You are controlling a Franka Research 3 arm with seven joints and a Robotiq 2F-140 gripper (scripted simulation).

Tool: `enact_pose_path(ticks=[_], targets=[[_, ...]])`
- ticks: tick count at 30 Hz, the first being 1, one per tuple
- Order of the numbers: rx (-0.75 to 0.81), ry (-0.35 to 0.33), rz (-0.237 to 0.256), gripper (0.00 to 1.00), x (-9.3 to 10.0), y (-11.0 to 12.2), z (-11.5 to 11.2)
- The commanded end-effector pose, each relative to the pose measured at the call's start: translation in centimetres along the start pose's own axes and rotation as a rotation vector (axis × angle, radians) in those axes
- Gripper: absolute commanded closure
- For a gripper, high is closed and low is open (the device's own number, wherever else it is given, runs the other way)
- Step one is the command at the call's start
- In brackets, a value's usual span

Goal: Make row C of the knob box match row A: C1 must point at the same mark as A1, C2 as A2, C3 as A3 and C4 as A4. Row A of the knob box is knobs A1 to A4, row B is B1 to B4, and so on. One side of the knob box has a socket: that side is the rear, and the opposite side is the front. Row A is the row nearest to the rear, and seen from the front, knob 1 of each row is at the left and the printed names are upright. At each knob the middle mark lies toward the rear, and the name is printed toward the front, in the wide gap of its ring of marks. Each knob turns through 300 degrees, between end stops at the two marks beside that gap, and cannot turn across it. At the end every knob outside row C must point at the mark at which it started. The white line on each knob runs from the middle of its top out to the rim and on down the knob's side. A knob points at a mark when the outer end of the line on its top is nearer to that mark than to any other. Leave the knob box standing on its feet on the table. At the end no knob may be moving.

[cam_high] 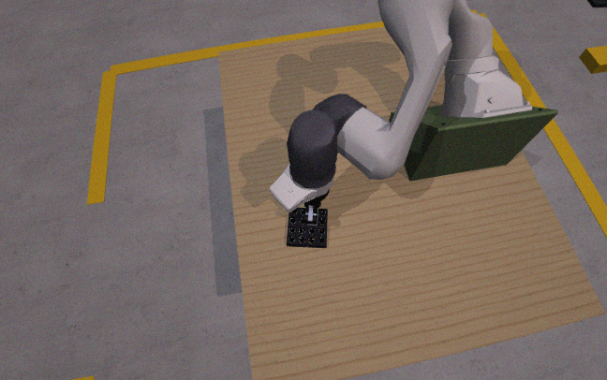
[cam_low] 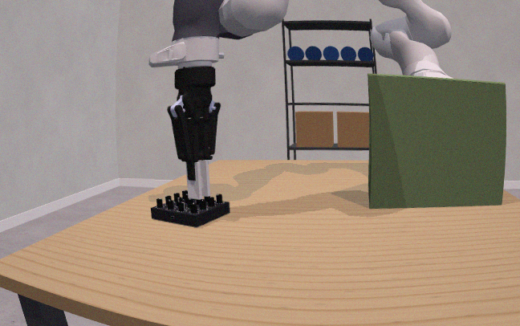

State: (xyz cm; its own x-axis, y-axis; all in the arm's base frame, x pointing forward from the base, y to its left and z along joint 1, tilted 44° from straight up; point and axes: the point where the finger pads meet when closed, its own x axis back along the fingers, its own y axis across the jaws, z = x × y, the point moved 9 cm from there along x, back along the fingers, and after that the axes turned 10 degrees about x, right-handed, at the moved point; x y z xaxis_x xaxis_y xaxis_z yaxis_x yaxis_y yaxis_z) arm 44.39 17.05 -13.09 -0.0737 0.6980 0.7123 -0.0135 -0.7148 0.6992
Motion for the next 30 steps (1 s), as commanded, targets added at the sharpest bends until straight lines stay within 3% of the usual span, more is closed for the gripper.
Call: enact_pose_path(ticks=[1,30], targets=[[-0.005,0.002,0.006,0.88,-0.31,-0.14,0.07],[-0.005,0.002,0.006,0.88,-0.67,-0.14,0.07]])
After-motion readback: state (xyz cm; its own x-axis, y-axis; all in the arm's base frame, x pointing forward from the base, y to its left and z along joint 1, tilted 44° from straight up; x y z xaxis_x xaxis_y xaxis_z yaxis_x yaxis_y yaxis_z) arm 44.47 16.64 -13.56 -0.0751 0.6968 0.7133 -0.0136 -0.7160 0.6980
